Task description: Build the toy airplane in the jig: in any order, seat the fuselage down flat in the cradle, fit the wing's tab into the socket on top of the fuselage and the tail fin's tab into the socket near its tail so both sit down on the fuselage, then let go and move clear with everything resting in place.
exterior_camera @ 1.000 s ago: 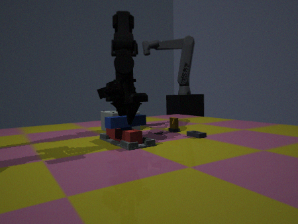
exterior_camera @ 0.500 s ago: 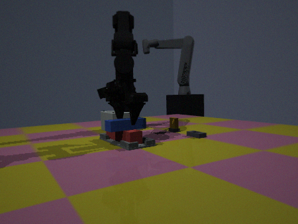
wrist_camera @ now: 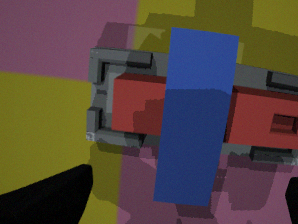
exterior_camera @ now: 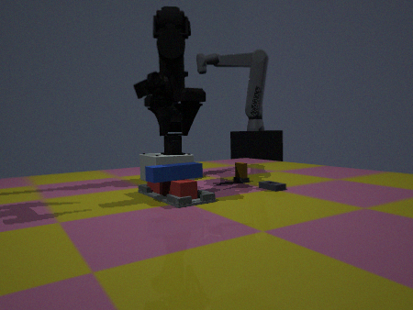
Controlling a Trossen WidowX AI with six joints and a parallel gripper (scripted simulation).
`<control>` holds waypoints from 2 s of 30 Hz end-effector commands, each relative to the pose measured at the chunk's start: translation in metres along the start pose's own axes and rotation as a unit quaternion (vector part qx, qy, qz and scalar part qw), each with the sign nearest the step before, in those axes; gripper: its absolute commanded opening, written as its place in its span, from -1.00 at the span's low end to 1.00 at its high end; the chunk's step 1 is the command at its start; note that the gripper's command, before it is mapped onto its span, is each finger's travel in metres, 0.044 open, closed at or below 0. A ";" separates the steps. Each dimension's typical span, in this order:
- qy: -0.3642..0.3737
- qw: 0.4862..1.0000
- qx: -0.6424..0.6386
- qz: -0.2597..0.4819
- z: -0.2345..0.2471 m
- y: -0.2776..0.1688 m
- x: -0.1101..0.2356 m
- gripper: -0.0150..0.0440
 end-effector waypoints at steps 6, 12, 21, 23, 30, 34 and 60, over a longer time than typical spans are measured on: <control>-0.001 0.944 0.331 -0.002 0.001 0.001 0.002 1.00; -0.001 0.810 0.587 -0.002 0.002 0.001 0.003 1.00; -0.001 0.766 0.642 -0.002 0.002 0.001 0.004 1.00; -0.001 0.766 0.642 -0.002 0.002 0.001 0.004 1.00; 0.000 0.766 0.642 -0.001 0.008 -0.051 0.003 1.00; 0.001 0.766 0.642 0.001 0.003 -0.108 0.003 1.00; 0.003 0.767 0.642 0.009 -0.092 -0.265 -0.060 1.00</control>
Point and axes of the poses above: the point midway between the two fingers, 35 mm back from their tips, its own x axis back along the fingers, its own z axis across the jaws, y = z × x, the point moved 3 cm from there along x, back along the fingers, and after that the axes turned 5 degrees about -x, right-handed, at the moved point
